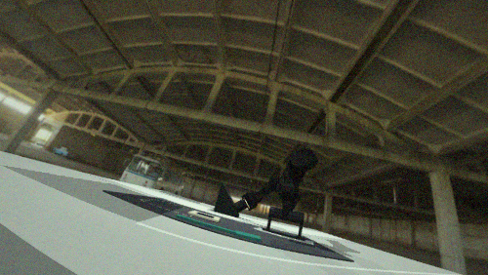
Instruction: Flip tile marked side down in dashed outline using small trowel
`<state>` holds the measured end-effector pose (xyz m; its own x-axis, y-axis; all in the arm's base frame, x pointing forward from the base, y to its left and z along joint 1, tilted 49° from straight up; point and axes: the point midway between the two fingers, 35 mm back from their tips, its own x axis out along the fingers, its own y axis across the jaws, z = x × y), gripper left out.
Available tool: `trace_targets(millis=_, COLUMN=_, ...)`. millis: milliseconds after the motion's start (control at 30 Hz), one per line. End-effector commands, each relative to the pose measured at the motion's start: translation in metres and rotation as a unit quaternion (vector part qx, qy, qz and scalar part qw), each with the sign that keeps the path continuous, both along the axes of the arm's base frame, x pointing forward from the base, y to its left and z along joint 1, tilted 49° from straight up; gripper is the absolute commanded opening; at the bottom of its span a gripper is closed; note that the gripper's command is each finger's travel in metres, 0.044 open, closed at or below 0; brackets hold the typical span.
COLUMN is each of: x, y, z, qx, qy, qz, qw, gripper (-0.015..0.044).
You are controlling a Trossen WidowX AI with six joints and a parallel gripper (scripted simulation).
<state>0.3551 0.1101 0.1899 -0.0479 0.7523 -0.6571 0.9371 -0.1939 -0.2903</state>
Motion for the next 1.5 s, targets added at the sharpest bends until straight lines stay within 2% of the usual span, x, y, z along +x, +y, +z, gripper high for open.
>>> trace_targets(millis=0, x=0.001, y=-0.018, z=0.015, qx=0.001, qy=0.012, qz=-0.027, qw=1.0, gripper=0.027)
trace_targets(millis=267, x=0.001, y=-0.03, z=0.024, qx=0.001, qy=0.023, qz=-0.046, qw=0.999, gripper=0.027)
trace_targets(millis=300, x=0.002, y=-0.03, z=0.023, qx=0.001, qy=0.016, qz=-0.045, qw=0.999, gripper=0.0296)
trace_targets(millis=533, x=0.0, y=-0.039, z=0.029, qx=-0.002, qy=0.003, qz=-0.052, qw=0.999, gripper=0.03)
trace_targets(millis=1000, x=-0.009, y=-0.034, z=0.023, qx=-0.053, qy=-0.181, qz=0.086, qw=0.978, gripper=0.03)
trace_targets(millis=1467, x=-0.017, y=-0.029, z=0.017, qx=-0.107, qy=-0.349, qz=0.231, qw=0.902, gripper=0.03)
